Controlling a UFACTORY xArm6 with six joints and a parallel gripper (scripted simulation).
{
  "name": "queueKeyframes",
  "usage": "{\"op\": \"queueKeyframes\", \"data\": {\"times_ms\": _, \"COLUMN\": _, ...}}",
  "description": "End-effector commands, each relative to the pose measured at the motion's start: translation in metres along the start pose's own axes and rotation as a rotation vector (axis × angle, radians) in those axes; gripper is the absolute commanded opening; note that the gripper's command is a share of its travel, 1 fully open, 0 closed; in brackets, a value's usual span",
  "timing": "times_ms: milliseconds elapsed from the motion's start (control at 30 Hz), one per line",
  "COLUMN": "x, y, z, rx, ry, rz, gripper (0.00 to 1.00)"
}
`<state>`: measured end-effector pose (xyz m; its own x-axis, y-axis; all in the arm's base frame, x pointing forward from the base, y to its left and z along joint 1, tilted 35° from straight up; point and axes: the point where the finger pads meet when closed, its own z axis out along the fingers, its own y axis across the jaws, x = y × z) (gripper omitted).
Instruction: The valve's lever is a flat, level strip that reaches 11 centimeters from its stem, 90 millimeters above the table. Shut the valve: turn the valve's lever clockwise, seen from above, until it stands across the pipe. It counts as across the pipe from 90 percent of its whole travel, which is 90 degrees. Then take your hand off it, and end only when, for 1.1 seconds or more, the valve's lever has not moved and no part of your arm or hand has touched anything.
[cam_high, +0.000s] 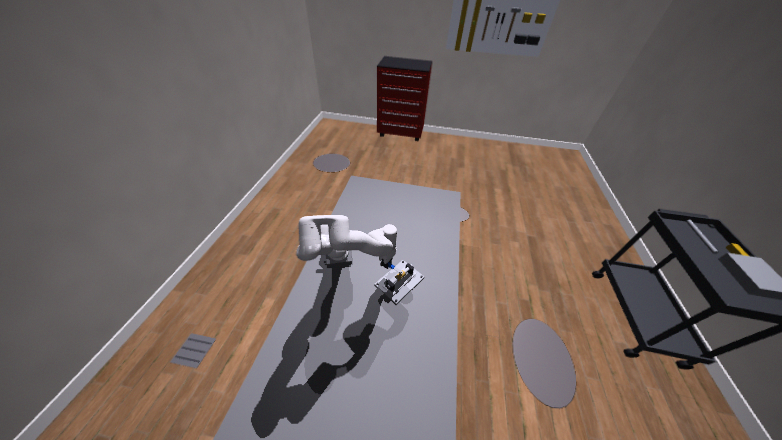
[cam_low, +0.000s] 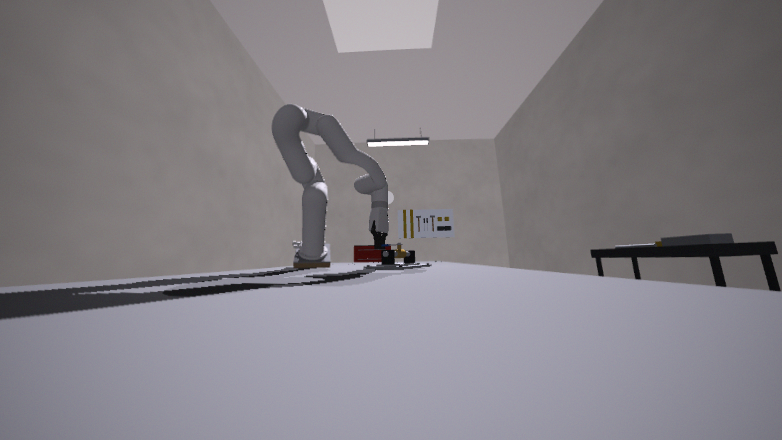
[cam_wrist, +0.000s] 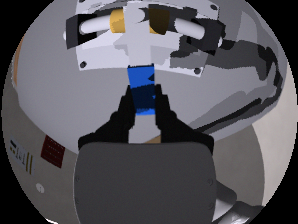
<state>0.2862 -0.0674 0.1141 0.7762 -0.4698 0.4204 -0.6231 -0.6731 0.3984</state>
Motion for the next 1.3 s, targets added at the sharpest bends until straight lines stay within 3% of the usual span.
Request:
{"op": "queueKeyframes", "data": {"times_ms": 0, "x": 0.0009, "y": -0.0044, "z": -0.0012, "rx": 0.008, "ry": 0.002, "rz": 0.024, "gripper": 0.0}}
{"op": "queueKeyframes", "data": {"times_ms": 667, "x": 0.0011, "y": -0.0092, "z": -0.0012, "rx": 0.008, "ry": 0.001, "rz": 0.077, "gripper": 0.0}}
{"op": "queueKeyframes", "data": {"times_ms": 700, "x": 0.0011, "y": -0.0092, "z": -0.0012, "rx": 0.008, "ry": 0.001, "rz": 0.077, "gripper": 0.68}}
{"op": "queueKeyframes", "data": {"times_ms": 1267, "x": 0.0011, "y": -0.0092, "z": -0.0012, "rx": 0.008, "ry": 0.001, "rz": 0.077, "gripper": 0.68}}
